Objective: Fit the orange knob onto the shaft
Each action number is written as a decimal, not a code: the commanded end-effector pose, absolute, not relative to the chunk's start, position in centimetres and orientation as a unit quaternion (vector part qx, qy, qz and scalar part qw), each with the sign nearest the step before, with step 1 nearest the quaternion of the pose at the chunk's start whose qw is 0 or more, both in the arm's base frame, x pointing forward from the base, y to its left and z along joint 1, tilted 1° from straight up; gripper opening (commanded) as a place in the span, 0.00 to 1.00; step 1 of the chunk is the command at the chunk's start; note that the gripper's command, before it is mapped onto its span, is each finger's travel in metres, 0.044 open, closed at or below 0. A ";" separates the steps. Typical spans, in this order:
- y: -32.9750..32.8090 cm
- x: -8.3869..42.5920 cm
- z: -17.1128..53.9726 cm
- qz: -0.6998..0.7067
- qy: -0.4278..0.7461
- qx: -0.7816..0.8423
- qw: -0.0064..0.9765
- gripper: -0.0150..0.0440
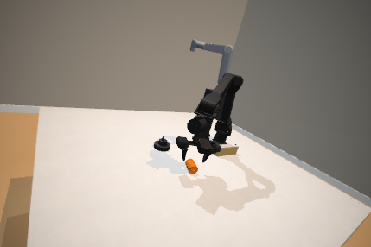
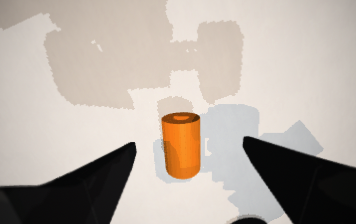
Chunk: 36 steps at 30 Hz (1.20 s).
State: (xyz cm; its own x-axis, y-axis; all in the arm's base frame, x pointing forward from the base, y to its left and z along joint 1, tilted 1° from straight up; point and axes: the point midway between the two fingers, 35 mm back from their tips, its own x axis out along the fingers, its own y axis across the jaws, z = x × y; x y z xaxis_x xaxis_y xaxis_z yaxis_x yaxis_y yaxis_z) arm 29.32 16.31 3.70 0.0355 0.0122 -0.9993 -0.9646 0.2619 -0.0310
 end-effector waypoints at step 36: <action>16.3 28.9 -0.6 0.430 0.554 -0.432 0.567 0.66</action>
